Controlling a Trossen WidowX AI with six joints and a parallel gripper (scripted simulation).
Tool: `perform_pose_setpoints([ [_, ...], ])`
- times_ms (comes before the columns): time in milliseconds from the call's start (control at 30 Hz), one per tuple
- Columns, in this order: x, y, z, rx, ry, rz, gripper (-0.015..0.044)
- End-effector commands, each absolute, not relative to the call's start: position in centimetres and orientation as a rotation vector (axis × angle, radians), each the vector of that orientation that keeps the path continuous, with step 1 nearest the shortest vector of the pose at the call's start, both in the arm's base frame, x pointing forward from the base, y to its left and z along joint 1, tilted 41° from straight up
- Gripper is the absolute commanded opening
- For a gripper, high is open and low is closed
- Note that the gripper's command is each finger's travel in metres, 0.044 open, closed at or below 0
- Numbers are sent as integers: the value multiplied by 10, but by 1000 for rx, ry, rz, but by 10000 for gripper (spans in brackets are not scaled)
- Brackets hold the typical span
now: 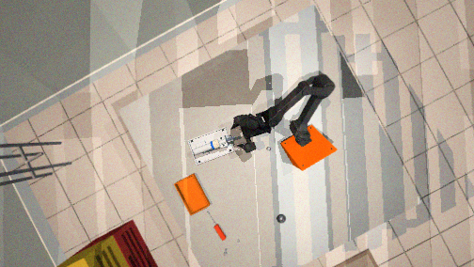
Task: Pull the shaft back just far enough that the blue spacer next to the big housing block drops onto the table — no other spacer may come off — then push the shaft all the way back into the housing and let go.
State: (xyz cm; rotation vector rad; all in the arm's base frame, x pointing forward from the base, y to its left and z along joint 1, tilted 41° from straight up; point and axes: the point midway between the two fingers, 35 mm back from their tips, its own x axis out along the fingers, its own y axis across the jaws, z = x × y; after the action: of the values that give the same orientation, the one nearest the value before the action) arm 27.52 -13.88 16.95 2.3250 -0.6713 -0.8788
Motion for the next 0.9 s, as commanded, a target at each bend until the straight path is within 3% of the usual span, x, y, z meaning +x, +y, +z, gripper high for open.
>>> perform_pose_setpoints([
  [0,277,-140,168,2327,-668,-880,440],
  [867,302,-164,150,2327,-669,-877,440],
])
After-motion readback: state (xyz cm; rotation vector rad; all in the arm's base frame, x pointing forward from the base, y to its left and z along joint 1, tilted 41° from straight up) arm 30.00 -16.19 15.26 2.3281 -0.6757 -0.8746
